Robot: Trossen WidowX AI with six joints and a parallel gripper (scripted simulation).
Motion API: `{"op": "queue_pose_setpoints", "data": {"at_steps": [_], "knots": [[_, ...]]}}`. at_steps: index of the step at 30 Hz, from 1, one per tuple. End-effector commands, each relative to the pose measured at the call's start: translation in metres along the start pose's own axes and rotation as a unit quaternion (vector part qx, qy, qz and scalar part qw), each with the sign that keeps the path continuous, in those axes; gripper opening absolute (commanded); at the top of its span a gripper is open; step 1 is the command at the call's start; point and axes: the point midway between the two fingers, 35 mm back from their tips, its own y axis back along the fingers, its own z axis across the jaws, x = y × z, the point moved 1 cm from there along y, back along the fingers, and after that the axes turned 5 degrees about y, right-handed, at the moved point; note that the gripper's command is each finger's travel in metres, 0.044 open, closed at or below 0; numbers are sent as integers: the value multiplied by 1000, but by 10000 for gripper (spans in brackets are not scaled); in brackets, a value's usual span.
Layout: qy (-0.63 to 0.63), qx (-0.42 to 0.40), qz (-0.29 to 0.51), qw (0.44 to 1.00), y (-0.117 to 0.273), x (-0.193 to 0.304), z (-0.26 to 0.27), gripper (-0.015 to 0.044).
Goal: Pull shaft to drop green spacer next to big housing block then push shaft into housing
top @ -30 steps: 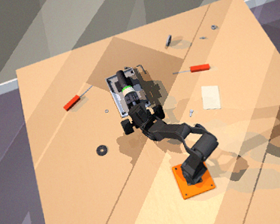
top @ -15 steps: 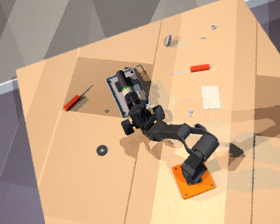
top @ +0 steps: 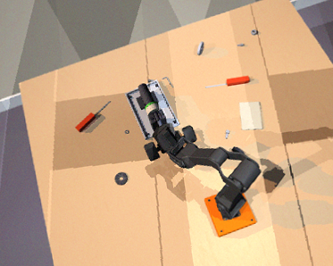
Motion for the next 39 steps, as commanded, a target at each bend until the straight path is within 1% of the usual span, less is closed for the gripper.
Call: {"op": "queue_pose_setpoints", "data": {"at_steps": [1,39], "knots": [[-2,1,0,1000,1,1,0,0],[-2,1,0,1000,4,4,0,0]]}}
